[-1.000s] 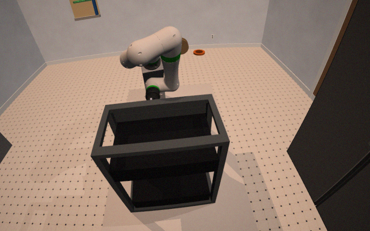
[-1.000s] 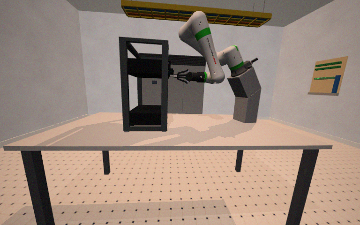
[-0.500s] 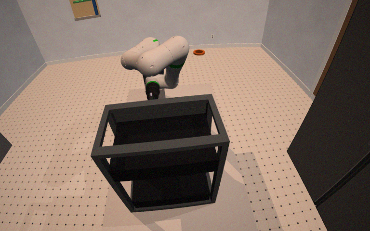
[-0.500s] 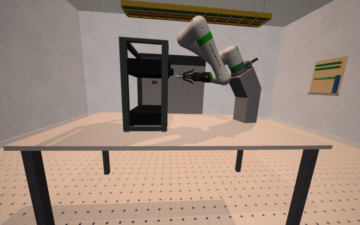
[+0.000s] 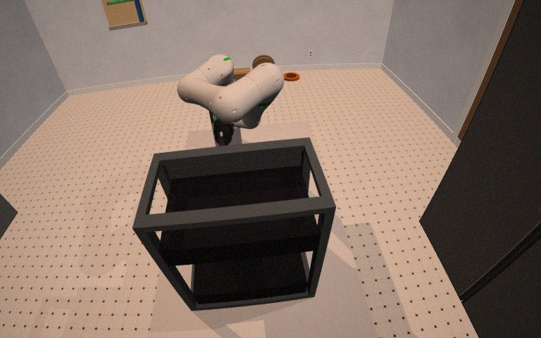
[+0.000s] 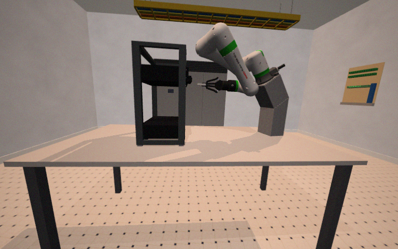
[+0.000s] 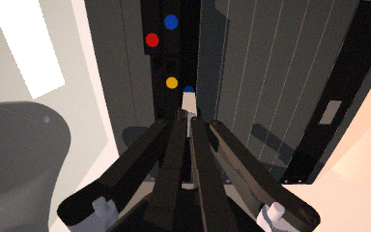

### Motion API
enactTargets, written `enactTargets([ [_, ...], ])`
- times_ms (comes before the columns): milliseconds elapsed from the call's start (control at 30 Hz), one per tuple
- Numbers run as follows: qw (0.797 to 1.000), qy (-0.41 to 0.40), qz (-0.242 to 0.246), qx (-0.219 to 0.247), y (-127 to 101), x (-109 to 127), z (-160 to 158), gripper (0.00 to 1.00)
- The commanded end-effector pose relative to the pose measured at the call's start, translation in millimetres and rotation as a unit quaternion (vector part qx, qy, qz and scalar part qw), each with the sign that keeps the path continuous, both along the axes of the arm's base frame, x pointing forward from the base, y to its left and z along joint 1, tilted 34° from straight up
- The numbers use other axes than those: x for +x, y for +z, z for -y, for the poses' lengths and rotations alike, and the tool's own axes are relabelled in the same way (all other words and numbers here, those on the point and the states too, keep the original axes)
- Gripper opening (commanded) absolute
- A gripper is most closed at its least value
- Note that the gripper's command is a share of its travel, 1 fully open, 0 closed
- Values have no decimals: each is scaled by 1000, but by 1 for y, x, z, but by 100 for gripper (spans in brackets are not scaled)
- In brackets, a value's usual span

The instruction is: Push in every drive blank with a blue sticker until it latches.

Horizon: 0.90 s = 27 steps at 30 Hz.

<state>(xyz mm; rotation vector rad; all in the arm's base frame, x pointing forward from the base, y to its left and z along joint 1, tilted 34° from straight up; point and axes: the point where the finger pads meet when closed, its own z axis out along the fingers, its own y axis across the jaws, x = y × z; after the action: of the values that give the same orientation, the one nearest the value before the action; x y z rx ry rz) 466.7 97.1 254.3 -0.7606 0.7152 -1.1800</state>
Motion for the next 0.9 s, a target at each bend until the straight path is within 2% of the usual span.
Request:
enactTargets([
  [0,1000,0,0,0,0,0,0,0],
  [467,1000,0,0,0,1,0,5,0],
  [867,1000,0,0,0,8,6,65,0],
])
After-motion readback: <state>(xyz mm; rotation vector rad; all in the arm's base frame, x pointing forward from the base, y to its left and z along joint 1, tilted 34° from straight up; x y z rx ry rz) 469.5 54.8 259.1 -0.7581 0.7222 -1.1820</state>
